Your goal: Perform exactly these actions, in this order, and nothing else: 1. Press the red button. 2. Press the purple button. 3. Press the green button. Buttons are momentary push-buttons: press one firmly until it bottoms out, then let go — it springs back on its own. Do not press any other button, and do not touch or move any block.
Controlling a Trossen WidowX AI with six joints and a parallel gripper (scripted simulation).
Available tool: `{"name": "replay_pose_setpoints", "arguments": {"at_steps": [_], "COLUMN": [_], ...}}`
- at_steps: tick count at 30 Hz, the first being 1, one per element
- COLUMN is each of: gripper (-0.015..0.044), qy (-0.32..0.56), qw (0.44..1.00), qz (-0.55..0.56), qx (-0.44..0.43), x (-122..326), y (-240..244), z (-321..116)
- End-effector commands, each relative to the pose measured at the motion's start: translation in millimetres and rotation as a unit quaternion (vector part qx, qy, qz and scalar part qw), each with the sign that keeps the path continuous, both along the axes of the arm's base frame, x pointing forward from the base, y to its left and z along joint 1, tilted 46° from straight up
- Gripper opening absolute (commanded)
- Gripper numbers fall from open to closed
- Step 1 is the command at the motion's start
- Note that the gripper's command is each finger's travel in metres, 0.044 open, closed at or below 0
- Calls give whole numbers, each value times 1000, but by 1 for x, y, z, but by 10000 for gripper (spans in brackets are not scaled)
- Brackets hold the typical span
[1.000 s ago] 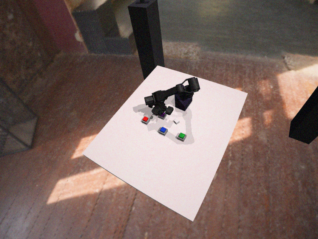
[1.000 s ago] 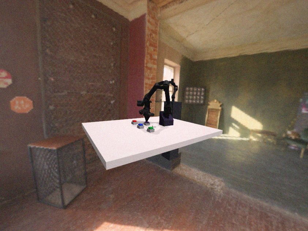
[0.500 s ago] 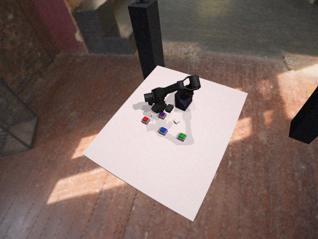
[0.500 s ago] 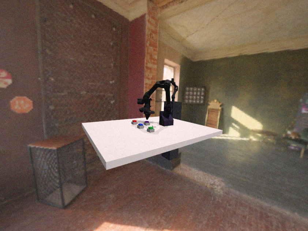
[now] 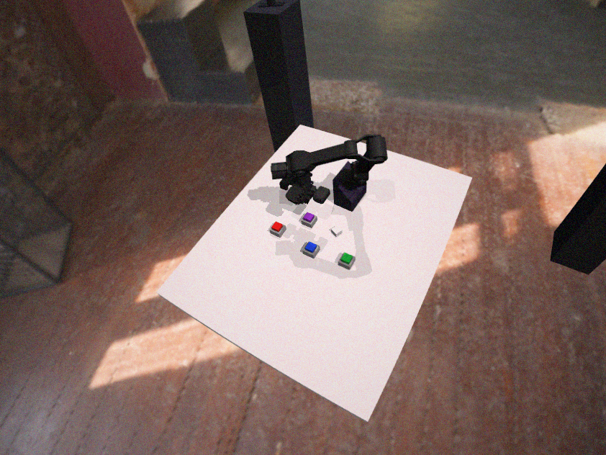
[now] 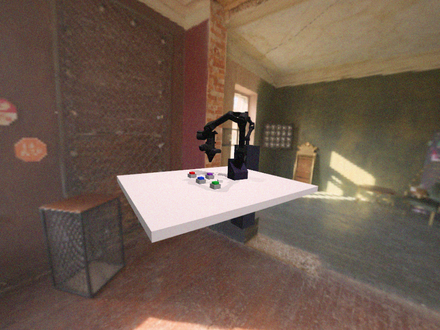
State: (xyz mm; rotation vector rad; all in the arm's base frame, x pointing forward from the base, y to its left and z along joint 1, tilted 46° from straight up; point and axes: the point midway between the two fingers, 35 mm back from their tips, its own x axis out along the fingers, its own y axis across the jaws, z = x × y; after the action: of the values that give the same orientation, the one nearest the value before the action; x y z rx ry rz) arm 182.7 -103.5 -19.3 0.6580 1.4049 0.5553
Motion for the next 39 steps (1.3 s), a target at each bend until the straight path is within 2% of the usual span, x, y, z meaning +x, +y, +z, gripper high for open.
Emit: {"name": "replay_pose_setpoints", "arguments": {"at_steps": [1,5,9,17,25,30,39], "gripper": [20,20,20,20,20,20,20], "qy": [1,3,0,-4,-4,-5,-5], "qw": [1000,1000,1000,1000,1000,1000,1000], "qz": [2,-3,-4,4,4,4,4], "qx": [-12,-26,-25,2,2,3,3], "x": [18,63,90,107,108,113,114], "y": [3,33,69,146,149,189,194], "z": [16,58,96,167,165,126,122]}}
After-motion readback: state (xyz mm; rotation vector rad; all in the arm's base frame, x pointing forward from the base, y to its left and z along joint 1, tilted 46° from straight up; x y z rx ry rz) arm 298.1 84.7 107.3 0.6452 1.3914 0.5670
